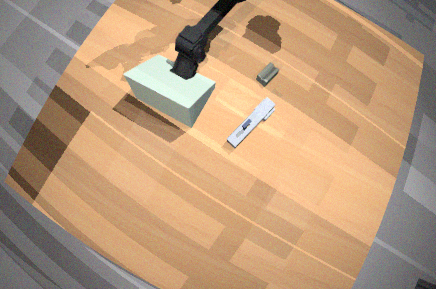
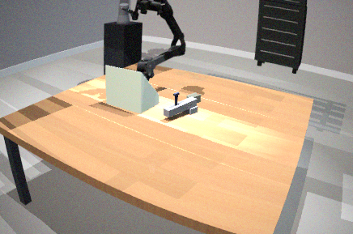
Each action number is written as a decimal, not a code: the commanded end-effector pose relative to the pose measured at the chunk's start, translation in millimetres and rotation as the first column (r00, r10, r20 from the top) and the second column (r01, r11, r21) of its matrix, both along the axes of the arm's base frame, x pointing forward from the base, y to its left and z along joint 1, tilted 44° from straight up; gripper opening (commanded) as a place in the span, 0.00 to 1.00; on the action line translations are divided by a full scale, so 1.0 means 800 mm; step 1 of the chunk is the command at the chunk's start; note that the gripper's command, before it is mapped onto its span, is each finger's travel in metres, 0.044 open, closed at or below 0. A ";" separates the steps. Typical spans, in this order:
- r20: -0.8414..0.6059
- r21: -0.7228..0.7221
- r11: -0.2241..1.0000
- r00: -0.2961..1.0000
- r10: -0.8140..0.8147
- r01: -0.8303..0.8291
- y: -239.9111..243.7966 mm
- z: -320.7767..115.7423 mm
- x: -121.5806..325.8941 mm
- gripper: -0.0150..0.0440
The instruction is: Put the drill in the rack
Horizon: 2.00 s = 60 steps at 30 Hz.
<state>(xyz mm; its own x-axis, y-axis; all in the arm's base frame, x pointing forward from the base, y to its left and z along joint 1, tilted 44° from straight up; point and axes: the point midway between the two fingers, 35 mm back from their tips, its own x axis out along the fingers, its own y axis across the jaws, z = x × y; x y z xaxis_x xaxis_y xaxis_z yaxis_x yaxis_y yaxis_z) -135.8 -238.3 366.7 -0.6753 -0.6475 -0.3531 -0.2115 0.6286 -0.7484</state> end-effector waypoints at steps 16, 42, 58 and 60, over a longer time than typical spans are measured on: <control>0.200 0.055 0.985 0.968 0.152 -0.166 -0.061 -0.059 0.058 0.25; 0.793 0.531 0.579 0.603 -0.083 -0.619 -0.024 -0.329 0.394 0.25; 0.231 0.963 0.064 0.672 -0.704 -0.263 0.193 -0.434 0.494 0.25; 0.231 0.963 0.064 0.672 -0.704 -0.263 0.193 -0.434 0.494 0.25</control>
<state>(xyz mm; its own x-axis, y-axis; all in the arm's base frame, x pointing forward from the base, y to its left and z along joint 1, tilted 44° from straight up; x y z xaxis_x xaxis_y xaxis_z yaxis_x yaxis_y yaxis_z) 255.9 -91.0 20.6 -0.0352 0.6542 -0.7555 0.1655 0.7494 0.6411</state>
